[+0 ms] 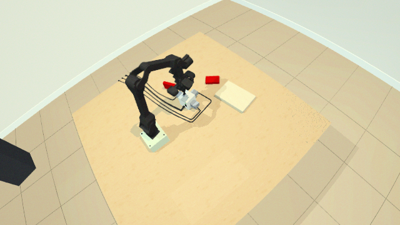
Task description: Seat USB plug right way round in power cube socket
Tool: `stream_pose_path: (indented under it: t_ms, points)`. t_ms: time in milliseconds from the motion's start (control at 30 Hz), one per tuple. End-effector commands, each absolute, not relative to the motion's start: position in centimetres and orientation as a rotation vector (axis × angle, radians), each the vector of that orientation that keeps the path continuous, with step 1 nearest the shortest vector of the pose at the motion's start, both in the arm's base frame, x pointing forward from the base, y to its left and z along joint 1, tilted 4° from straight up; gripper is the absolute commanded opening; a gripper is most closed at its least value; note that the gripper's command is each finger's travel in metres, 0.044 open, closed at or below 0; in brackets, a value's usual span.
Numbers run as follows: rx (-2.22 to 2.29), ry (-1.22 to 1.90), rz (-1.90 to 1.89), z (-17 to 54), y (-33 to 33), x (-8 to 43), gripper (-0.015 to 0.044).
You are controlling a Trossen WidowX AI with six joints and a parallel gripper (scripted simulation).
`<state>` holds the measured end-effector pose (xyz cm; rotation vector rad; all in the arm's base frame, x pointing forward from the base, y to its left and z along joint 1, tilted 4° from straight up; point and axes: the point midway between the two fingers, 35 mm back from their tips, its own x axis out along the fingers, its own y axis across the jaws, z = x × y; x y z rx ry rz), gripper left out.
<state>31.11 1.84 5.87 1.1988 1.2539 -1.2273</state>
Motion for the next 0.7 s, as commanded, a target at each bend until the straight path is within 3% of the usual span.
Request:
stream_pose_path:
  t_ms: [0,667]
  points:
    - [1.199,1.254,-1.227,6.1,1.8,31.1,0.0]
    - [1.199,1.254,-1.227,7.4,1.8,31.2,0.0]
